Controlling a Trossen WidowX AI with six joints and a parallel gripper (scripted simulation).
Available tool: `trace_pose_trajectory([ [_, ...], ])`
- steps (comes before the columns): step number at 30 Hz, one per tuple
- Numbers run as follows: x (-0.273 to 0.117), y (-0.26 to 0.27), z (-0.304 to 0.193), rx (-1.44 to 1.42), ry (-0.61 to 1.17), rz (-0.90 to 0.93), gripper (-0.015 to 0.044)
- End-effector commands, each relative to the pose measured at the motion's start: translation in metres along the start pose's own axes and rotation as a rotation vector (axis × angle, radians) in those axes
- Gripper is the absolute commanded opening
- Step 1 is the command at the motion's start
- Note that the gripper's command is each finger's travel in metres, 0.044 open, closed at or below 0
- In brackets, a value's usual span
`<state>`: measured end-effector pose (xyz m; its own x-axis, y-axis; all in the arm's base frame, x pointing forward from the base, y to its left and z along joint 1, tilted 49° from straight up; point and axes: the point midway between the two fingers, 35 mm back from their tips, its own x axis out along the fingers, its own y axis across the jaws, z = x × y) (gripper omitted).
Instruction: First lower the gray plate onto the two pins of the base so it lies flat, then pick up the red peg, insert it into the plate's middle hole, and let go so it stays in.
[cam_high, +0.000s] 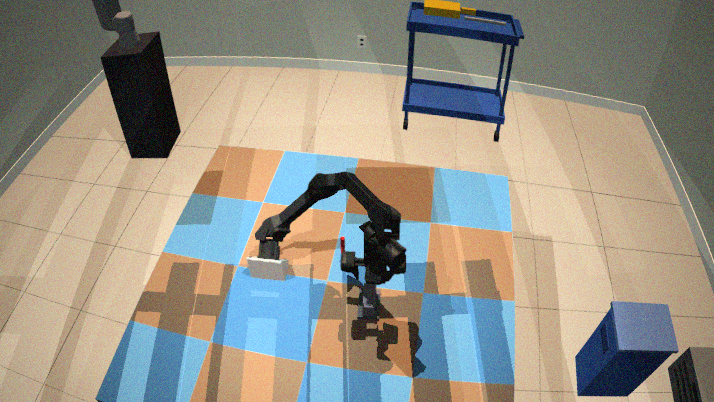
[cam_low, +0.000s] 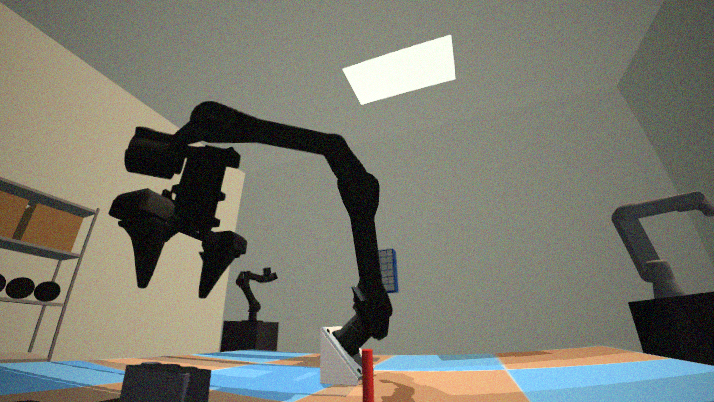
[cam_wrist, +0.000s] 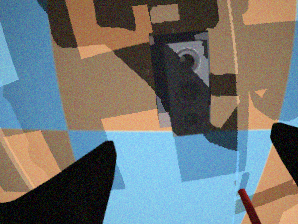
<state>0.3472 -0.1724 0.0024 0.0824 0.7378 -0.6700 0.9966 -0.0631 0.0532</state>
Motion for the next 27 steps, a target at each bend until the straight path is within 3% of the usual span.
trace_pose_trajectory([
  [1, -0.003, -0.004, -0.017, -0.032, 0.002, -0.012, 0.044],
  [9, -0.019, -0.038, -0.116, -0.209, -0.006, -0.002, 0.044],
  [18, -0.008, -0.106, -0.205, -0.41, -0.011, 0.009, 0.044],
  [27, -0.001, -0.115, -0.216, -0.441, -0.007, 0.006, 0.044],
])
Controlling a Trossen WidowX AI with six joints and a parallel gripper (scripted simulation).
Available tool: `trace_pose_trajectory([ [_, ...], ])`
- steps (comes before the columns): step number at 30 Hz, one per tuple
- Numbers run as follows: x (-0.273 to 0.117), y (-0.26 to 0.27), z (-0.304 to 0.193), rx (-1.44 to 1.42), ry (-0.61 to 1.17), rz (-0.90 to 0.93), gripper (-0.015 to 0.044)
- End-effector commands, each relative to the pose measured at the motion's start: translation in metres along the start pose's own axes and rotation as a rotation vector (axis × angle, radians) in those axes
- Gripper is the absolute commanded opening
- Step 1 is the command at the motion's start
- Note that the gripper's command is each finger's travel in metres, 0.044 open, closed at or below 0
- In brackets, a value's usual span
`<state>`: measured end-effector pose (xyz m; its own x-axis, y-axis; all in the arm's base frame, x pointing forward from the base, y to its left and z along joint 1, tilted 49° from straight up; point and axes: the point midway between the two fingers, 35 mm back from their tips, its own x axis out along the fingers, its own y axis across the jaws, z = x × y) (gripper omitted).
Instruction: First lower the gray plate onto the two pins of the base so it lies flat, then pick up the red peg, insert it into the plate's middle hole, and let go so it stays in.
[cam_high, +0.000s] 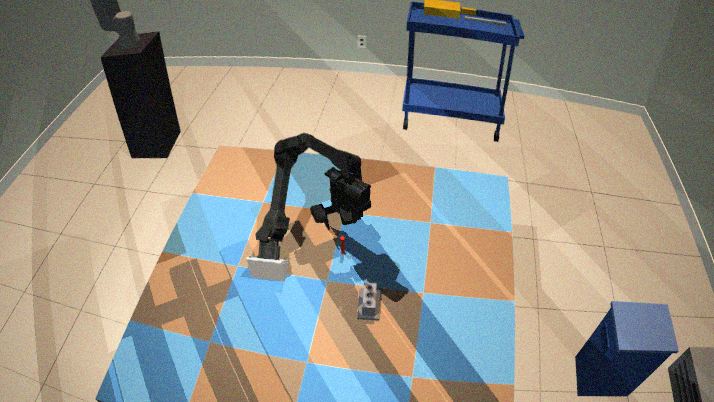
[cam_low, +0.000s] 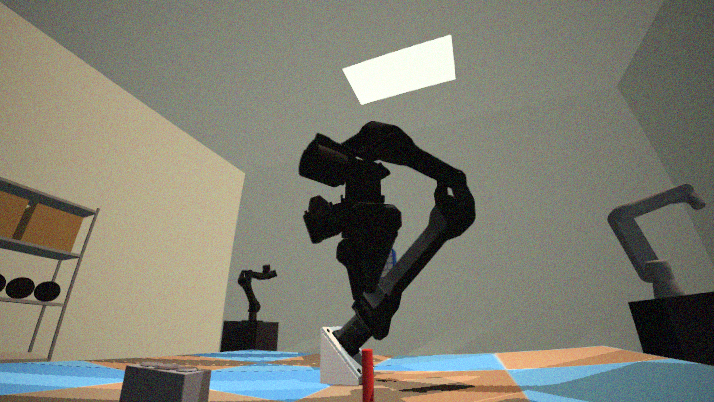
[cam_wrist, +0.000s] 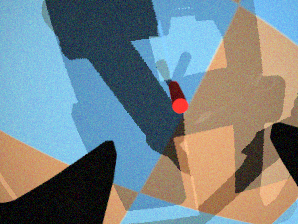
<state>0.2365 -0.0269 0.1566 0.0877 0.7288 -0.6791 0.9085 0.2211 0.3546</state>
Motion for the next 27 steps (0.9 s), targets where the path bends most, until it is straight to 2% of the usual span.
trace_pose_trajectory([
  [1, 0.012, -0.001, -0.005, -0.01, 0.012, 0.0, 0.044],
  [4, 0.035, 0.0, -0.005, 0.008, 0.033, -0.011, 0.044],
  [27, 0.071, 0.002, -0.005, 0.008, 0.03, -0.012, 0.044],
])
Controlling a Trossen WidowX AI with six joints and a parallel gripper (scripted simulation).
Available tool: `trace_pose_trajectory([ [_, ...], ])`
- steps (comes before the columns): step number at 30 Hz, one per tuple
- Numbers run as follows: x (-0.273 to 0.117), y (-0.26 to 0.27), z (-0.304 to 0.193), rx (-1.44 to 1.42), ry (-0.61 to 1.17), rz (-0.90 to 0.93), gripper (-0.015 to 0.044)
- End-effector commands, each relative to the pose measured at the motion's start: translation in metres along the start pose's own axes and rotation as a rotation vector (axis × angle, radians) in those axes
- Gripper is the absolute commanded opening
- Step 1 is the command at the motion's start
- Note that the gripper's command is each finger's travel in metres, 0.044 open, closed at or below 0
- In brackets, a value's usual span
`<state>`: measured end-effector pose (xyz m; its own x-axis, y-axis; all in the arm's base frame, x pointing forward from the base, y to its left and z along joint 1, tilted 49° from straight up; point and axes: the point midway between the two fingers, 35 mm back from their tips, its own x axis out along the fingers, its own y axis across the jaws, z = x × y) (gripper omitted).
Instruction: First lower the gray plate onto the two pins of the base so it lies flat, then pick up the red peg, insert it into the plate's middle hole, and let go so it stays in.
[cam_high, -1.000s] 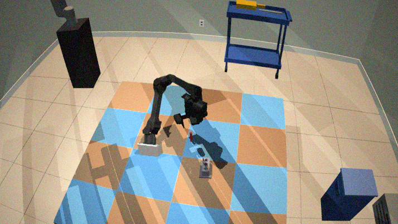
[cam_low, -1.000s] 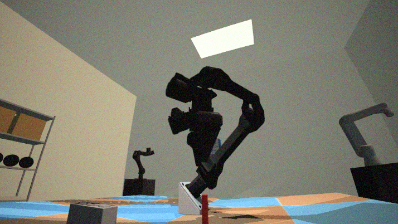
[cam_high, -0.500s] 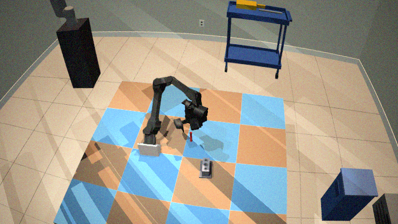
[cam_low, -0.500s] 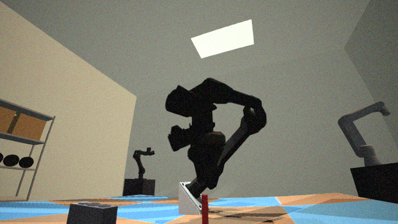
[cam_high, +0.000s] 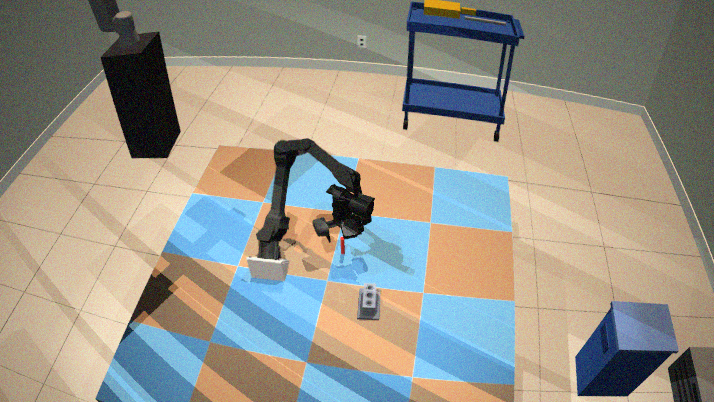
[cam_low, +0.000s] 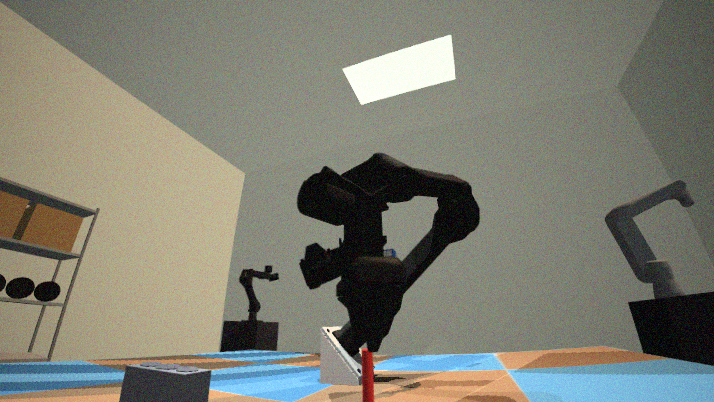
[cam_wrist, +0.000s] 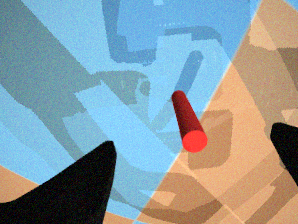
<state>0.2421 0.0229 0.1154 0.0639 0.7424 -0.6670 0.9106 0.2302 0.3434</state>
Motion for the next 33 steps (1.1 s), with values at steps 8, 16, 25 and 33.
trace_pose_trajectory([
  [8, 0.019, 0.001, -0.001, 0.005, 0.004, 0.003, 0.044],
  [16, 0.032, 0.0, -0.002, 0.005, 0.006, 0.004, 0.044],
  [25, 0.041, 0.0, -0.003, 0.004, 0.008, 0.005, 0.0387],
  [33, 0.041, 0.0, -0.003, 0.004, 0.008, 0.005, 0.0177],
])
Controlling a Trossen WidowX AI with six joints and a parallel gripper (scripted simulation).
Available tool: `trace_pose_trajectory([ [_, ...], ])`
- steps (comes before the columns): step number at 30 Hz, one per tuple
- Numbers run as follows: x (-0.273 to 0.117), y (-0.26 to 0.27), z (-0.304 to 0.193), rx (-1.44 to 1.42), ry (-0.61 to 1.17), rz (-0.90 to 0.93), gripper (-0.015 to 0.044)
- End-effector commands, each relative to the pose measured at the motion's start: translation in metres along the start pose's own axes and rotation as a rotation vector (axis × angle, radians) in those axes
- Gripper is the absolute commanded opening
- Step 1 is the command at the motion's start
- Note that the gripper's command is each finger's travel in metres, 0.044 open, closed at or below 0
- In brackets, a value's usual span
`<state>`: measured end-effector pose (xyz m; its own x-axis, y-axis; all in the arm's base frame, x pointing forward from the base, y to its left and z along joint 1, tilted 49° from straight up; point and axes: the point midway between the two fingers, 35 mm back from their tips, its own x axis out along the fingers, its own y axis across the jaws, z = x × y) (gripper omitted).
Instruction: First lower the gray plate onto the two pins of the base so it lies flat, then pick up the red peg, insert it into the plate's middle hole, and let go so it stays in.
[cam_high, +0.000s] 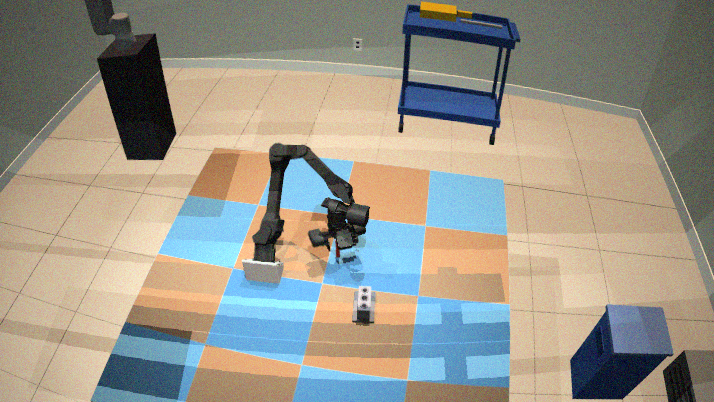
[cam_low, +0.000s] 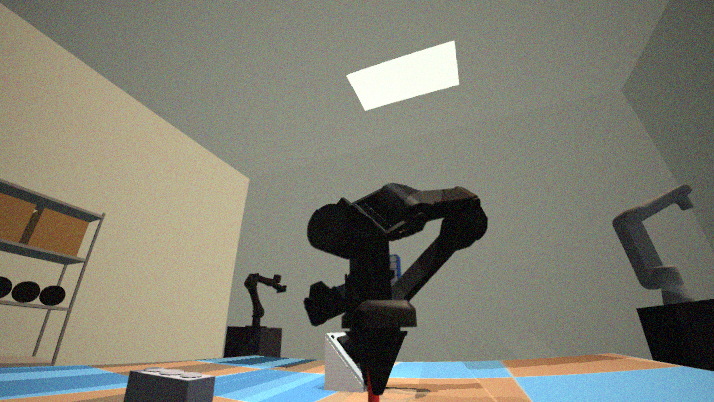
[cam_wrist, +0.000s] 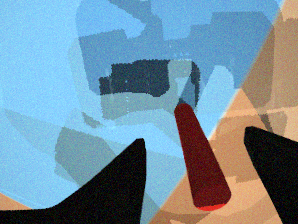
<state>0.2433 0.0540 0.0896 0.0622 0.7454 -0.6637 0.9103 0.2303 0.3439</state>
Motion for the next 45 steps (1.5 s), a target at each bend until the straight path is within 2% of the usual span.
trace_pose_trajectory([
  [1, 0.0, 0.001, -0.001, 0.005, 0.004, 0.005, 0.0151],
  [5, 0.0, 0.001, -0.001, 0.005, 0.004, 0.005, 0.0046],
  [12, 0.0, 0.001, -0.001, 0.005, 0.004, 0.005, 0.0],
  [19, -0.007, 0.002, 0.001, 0.011, -0.001, 0.006, 0.0],
  [42, -0.08, 0.006, 0.005, 0.072, -0.017, 0.023, 0.0],
  [45, -0.071, 0.008, 0.007, 0.064, -0.02, 0.028, 0.0],
])
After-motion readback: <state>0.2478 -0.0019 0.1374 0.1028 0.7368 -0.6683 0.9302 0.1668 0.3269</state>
